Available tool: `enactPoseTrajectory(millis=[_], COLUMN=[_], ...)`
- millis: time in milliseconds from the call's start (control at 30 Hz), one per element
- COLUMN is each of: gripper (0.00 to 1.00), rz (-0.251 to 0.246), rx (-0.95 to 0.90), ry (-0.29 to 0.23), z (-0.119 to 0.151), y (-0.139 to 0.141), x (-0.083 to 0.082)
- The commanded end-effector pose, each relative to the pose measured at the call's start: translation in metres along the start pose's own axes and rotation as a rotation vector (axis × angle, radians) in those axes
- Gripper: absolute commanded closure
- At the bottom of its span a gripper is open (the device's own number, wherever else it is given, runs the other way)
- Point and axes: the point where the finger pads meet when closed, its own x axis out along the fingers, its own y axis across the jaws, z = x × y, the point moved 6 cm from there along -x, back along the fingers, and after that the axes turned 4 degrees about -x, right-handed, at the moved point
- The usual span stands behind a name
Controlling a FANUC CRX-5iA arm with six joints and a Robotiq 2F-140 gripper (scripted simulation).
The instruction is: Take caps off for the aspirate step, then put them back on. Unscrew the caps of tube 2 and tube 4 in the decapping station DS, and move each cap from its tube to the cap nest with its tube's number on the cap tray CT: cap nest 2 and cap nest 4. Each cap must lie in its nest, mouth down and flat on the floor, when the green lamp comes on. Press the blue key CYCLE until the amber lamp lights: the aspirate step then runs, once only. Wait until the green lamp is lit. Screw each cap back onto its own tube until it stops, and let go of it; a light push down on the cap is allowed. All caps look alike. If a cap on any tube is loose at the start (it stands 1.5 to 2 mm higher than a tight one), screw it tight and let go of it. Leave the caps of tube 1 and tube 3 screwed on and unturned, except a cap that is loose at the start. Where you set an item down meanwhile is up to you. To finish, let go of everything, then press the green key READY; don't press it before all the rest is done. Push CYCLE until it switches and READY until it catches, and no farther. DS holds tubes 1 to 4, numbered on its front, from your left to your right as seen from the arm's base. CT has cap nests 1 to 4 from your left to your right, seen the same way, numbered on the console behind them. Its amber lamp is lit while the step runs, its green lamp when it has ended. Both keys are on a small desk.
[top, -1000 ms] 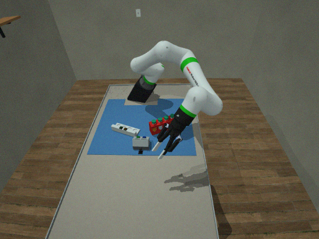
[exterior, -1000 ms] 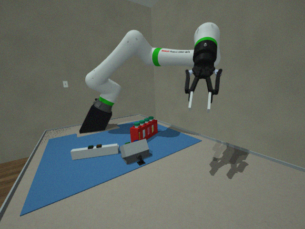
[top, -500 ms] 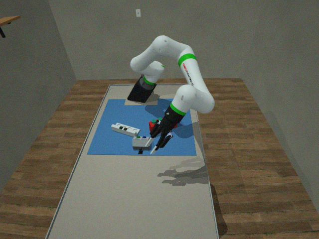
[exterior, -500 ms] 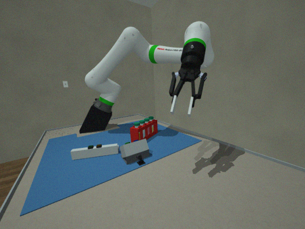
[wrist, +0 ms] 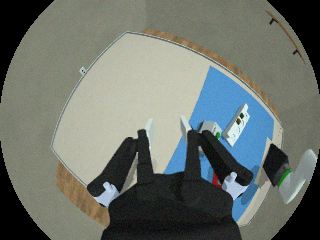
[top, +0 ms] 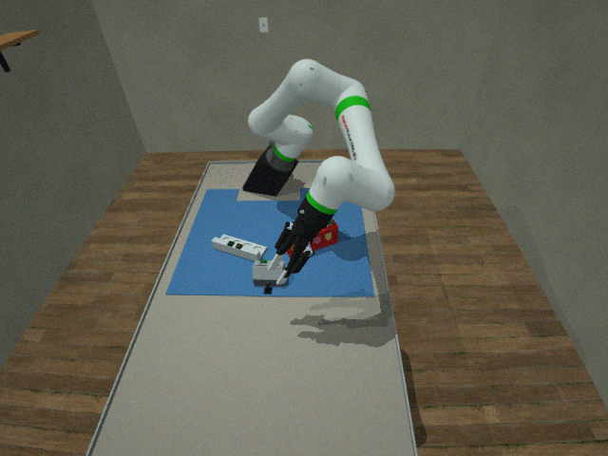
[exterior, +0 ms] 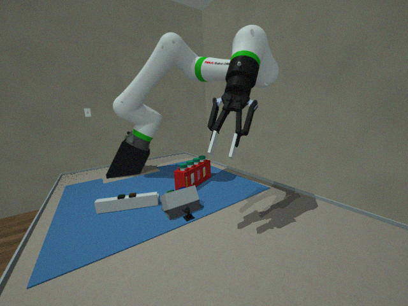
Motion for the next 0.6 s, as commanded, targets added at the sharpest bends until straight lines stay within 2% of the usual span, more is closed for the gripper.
enactPoseTrajectory(millis=[0, 100, 167, 233, 467, 533, 567], gripper=[0.65, 0.65, 0.65, 0.65, 0.65, 0.65, 0.65], rz=[0.005, 0.005, 0.005, 0.013, 0.014, 0.014, 0.014], rx=[0.003, 0.003, 0.003, 0.011, 0.011, 0.011, 0.017], ry=[-0.039, -0.039, -0.039, -0.104, -0.106, -0.106, -0.139], z=[0.001, 0.004, 0.004, 0.002, 0.011, 0.012, 0.011], y=[0.018, 0.033, 0.033, 0.042, 0.075, 0.077, 0.081], x=[0.001, 0.005, 0.005, 0.007, 0.013, 0.014, 0.015])
